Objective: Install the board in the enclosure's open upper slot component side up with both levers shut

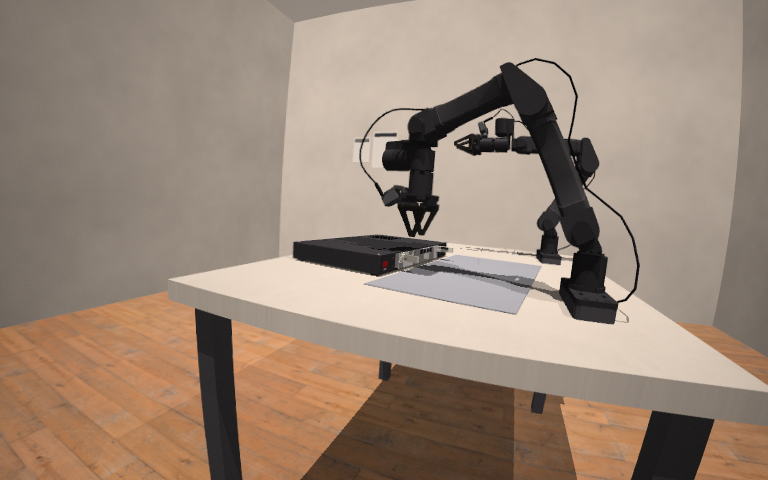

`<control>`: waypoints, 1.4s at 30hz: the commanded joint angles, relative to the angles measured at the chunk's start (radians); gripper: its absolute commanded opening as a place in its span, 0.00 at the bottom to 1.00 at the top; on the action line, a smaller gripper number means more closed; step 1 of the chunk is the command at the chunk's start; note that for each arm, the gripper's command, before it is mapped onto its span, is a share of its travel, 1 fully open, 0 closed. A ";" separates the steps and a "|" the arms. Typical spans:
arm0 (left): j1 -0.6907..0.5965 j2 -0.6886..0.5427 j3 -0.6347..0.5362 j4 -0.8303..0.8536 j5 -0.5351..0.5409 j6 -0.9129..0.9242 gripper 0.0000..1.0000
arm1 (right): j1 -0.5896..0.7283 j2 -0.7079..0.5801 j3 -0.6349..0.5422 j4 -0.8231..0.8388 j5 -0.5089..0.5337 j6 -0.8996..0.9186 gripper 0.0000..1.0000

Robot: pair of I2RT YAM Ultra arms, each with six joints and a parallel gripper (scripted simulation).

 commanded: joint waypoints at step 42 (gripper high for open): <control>0.042 -0.527 -0.633 0.684 0.069 0.256 1.00 | -0.011 -0.001 0.002 0.032 -0.027 -0.004 0.64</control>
